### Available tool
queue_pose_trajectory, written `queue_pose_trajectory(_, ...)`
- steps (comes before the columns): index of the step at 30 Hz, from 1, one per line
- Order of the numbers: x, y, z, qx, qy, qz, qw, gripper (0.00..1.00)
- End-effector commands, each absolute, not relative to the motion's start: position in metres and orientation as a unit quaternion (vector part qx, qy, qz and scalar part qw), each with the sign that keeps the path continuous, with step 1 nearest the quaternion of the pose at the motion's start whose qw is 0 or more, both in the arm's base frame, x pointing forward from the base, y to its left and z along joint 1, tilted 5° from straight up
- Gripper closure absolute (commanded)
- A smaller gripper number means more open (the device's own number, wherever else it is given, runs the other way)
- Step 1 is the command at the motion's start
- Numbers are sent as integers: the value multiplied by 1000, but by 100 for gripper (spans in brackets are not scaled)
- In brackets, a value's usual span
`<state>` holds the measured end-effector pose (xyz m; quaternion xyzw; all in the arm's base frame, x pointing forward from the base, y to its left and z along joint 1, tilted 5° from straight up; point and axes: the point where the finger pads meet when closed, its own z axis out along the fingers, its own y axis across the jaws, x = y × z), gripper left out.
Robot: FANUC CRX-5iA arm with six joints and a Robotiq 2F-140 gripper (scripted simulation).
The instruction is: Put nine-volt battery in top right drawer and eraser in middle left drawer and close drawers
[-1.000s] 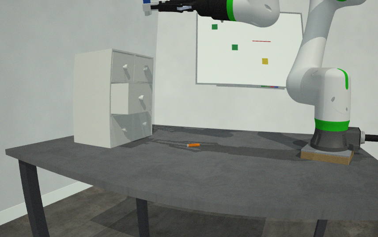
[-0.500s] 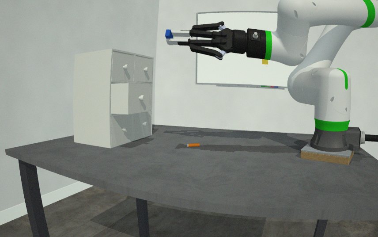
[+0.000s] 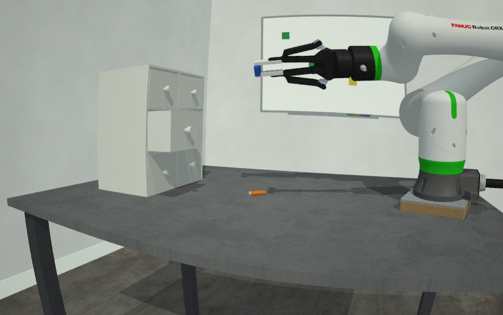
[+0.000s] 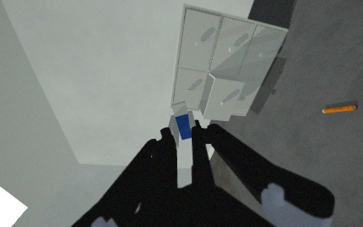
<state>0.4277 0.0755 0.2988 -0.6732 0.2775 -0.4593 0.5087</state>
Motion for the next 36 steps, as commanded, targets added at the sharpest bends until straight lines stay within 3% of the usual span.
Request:
queue_pose_trajectory(1, 427, 75, 311, -754, 201, -460, 424, 89)
queue_pose_trajectory(7, 427, 75, 311, -823, 104, -462, 312, 89)
queue_pose_trajectory(9, 427, 75, 311, -823, 104, -462, 312, 89)
queue_pose_trajectory(10, 427, 75, 311, -854, 53, -452, 253, 89)
queue_pose_trajectory(19, 432, 77, 310, -913, -84, -392, 77, 89)
queue_pose_trajectory(36, 459, 83, 303, -913, -84, -392, 77, 89)
